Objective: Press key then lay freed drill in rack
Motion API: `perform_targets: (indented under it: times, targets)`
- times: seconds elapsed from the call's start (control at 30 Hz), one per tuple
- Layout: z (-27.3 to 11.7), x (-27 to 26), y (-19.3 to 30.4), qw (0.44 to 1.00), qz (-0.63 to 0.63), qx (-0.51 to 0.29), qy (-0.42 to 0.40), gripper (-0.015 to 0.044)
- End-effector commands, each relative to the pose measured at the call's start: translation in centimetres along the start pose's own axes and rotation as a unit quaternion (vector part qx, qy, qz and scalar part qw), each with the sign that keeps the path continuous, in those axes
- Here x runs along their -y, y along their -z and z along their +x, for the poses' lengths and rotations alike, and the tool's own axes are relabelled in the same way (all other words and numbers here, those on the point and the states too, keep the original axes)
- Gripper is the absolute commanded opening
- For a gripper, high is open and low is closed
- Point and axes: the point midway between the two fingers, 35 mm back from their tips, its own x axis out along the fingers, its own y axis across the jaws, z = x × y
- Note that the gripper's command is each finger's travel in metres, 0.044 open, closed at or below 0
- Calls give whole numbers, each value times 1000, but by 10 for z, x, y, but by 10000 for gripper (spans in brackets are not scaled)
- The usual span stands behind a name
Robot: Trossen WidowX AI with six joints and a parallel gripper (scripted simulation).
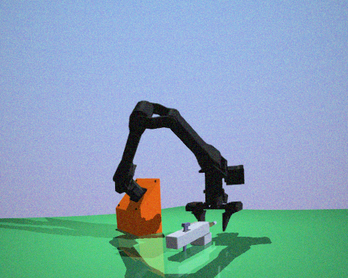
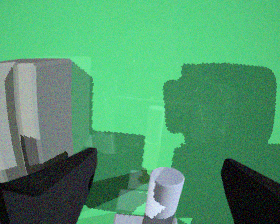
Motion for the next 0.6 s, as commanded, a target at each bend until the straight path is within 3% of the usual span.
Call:
perform_targets:
  times: [0.0, 0.57]
  targets:
    - [1, -1, 3, 1000, -2, -1, 1, 440]
    - [4, 1, 11, 1000, -2, -1, 1, 440]
